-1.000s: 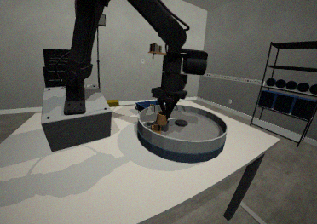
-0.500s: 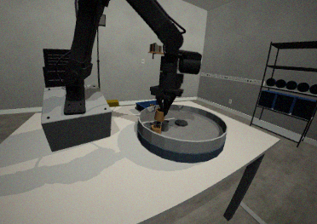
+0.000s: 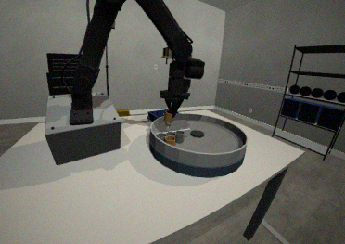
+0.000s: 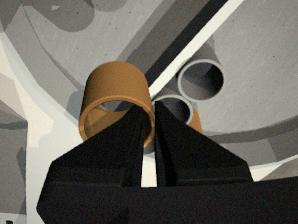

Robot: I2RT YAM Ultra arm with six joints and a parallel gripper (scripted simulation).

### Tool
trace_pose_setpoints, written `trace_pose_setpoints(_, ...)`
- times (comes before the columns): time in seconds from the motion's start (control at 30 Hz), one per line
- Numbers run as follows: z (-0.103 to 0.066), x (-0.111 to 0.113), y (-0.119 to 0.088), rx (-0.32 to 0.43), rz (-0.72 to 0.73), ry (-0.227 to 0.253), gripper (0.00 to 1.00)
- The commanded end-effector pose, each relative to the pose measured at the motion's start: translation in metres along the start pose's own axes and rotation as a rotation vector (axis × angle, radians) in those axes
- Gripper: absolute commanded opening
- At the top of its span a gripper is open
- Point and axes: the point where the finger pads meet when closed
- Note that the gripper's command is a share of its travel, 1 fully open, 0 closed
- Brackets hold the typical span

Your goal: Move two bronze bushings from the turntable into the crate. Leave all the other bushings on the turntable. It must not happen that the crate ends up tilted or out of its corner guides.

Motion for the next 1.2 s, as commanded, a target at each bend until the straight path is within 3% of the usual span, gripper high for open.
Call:
trace_pose_setpoints(0.0,-0.007,0.010,0.018,-0.010,0.053,-0.020,0.00)
trace_pose_setpoints(0.43,-0.006,0.122,0.109,-0.012,0.052,-0.014,0.00)
trace_pose_setpoints(0.5,-0.006,0.122,0.109,-0.012,0.052,-0.014,0.00)
trace_pose_setpoints(0.7,-0.006,0.169,0.146,-0.013,0.052,-0.004,0.00)
trace_pose_setpoints(0.9,-0.006,0.202,0.173,-0.013,0.052,-0.003,0.00)
trace_pose_setpoints(1.17,-0.006,0.225,0.191,-0.014,0.052,-0.007,0.00)
Point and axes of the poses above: the point where the finger pads meet when closed, its own z axis out along the fingers, its own x axis across the jaws, y = z × x, and after that the axes turned 11 degrees about z, right-handed
